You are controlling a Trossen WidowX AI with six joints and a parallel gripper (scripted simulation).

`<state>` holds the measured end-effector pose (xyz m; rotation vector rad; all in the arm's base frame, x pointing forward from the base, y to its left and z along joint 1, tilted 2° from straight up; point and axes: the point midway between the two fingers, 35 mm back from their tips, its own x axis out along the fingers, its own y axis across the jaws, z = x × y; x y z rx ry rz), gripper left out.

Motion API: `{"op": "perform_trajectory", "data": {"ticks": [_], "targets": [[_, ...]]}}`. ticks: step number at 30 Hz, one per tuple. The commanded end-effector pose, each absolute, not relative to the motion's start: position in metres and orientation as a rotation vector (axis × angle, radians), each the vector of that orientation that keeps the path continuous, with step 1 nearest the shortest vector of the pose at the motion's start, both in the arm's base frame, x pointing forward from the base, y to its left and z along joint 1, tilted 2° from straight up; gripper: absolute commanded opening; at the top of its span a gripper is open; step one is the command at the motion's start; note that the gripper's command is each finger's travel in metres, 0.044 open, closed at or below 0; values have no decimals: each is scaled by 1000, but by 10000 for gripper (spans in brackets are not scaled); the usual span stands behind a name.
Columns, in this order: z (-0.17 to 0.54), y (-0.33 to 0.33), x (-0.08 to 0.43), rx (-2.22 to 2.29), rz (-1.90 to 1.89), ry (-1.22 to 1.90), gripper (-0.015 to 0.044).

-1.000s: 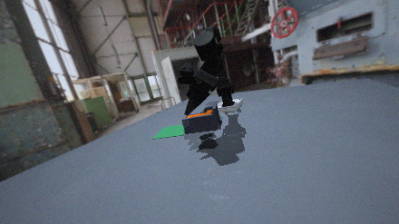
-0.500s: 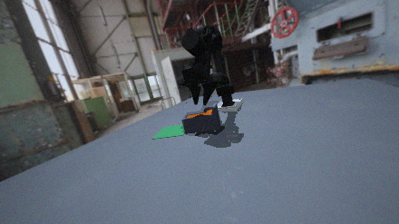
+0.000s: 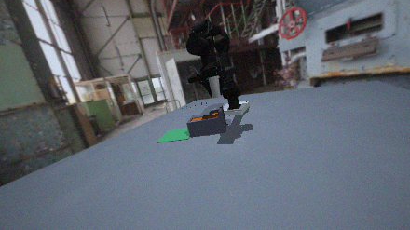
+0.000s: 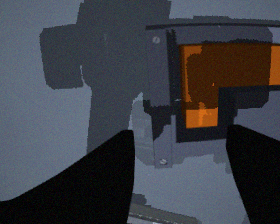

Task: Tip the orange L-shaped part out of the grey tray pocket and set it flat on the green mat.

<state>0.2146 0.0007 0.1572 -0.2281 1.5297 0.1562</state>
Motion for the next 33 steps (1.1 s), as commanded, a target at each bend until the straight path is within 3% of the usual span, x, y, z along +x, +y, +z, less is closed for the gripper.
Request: {"op": "perform_trajectory", "data": {"ticks": [1, 10, 33], "targets": [[157, 2, 212, -236, 179, 1535, 180], [87, -1, 214, -236, 179, 1535, 180], [61, -2, 216, -236, 179, 1535, 180]]}}
